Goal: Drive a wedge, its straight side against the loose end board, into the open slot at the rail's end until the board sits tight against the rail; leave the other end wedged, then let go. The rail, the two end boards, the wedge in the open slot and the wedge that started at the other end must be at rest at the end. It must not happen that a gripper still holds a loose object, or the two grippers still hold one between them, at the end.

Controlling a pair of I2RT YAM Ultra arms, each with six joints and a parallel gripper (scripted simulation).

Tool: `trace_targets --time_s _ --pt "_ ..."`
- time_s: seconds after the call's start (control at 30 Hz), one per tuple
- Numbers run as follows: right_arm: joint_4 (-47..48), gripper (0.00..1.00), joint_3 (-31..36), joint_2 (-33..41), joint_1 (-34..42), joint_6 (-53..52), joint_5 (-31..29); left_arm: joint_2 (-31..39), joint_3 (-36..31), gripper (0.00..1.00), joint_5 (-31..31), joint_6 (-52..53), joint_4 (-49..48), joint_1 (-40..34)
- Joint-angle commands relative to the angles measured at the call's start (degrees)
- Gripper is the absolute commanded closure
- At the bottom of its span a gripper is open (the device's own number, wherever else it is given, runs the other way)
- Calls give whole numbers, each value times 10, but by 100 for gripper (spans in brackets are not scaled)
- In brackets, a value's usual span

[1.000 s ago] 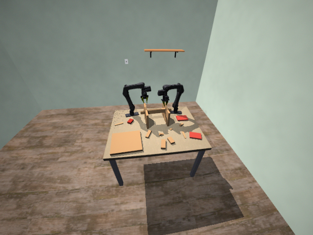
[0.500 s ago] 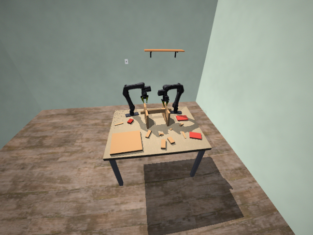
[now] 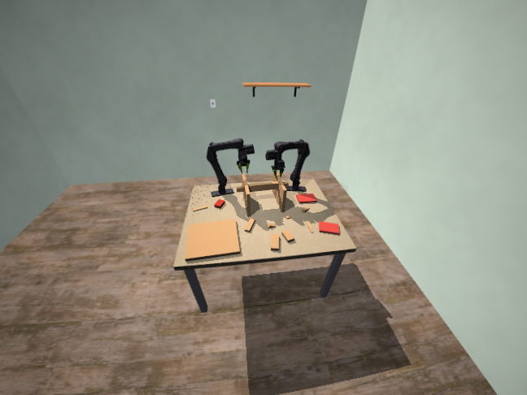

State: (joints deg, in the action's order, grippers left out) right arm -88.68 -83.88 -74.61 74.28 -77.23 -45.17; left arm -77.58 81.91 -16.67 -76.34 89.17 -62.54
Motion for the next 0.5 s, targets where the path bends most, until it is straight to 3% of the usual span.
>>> trace_targets --time_s 0.0,0.07,0.1,0.17,0.2,0.23,0.3,0.47 --pt "-12 61 -22 6 -3 -3 -11 16 26 61 -7 3 8 6" --pt "-12 61 -22 6 -3 -3 -11 -10 50 61 -7 1 7 5" --pt "-12 61 -22 6 -3 -3 -11 42 23 61 -4 29 6 9" --pt "-12 61 -22 6 -3 -3 -11 50 44 61 -5 26 6 9" --pt "-12 61 -22 6 -3 -3 -11 -19 88 61 -8 -22 2 -7" --pt "-12 61 -22 6 -3 -3 -11 75 20 61 2 60 4 9" --pt "-12 61 -22 6 -3 -3 -11 61 61 61 -2 28 6 12" --pt "-13 61 3 14 -12 11 -6 36 41 61 -1 38 -10 17"
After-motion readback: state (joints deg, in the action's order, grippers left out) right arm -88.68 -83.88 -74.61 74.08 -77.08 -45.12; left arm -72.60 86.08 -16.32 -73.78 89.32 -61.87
